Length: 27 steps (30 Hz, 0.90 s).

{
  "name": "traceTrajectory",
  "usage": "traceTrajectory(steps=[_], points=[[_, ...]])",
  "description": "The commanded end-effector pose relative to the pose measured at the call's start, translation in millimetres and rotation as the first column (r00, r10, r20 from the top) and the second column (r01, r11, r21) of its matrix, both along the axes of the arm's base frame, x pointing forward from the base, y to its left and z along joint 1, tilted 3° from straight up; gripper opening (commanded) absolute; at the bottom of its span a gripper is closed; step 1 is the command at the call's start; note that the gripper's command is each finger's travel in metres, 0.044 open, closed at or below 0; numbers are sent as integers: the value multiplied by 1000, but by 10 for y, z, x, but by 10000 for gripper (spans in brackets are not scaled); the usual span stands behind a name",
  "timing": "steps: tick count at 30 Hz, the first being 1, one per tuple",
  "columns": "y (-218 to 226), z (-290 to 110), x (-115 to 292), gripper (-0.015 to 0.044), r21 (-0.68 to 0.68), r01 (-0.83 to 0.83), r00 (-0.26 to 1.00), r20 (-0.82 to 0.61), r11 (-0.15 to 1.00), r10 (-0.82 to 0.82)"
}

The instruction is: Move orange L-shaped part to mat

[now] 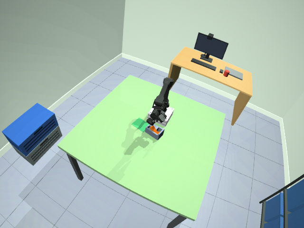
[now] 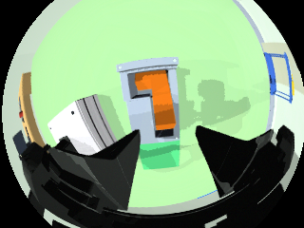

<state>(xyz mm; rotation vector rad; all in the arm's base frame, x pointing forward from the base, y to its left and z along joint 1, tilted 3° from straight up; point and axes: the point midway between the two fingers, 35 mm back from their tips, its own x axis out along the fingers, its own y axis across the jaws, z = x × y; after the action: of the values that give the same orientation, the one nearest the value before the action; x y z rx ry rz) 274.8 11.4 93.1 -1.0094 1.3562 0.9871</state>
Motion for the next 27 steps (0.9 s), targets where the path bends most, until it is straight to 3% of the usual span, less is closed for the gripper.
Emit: traceTrajectory(steps=[1, 8, 27], points=[[-33, -7, -14, 280, -6, -61, 998, -3, 998, 61], [-42, -301, -19, 280, -6, -61, 998, -3, 998, 61], [-50, -552, -12, 280, -6, -61, 998, -3, 998, 61]])
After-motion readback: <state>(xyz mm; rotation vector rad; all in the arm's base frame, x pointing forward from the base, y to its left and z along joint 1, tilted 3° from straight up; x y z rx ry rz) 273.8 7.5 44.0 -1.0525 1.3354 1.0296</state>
